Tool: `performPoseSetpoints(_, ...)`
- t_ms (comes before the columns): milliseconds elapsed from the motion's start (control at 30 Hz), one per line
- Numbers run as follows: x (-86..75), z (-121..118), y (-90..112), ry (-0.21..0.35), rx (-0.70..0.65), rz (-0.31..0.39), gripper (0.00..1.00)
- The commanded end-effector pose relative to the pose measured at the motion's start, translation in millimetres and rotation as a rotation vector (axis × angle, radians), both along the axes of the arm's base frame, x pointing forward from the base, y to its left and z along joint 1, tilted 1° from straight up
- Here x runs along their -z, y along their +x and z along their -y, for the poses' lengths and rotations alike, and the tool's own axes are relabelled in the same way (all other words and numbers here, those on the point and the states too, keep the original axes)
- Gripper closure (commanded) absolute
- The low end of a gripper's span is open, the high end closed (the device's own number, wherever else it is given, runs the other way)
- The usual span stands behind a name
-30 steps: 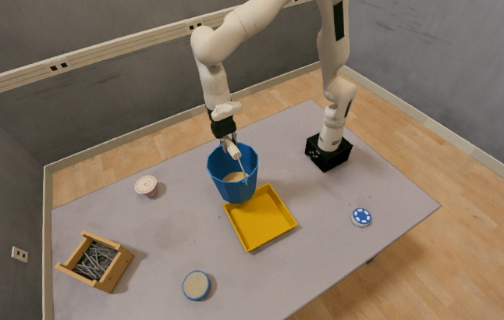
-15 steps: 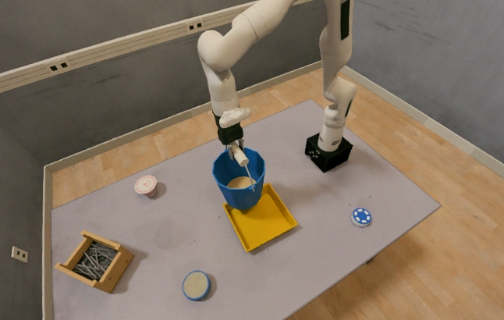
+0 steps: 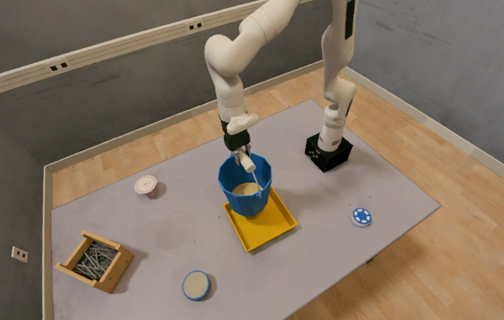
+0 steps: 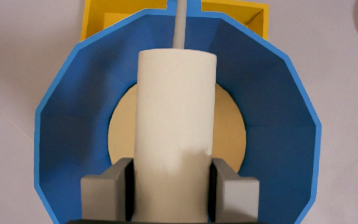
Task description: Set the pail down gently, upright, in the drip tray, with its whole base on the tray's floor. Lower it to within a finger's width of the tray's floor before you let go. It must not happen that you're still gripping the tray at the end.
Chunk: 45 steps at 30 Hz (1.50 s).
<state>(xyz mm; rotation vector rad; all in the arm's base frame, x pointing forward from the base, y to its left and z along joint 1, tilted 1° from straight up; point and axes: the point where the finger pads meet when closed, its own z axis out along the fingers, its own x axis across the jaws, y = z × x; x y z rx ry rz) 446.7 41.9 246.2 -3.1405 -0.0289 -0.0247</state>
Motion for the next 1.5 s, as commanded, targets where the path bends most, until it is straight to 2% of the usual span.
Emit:
performPoseSetpoints(0, -0.9, -6, -1, 0.000, 0.000, 0.002, 1.00)
performPoseSetpoints(833, -0.9, -45, -7, 0.000, 0.000, 0.002, 1.00)
performPoseSetpoints(1467, -0.8, -57, -9, 0.000, 0.000, 0.002, 1.00)
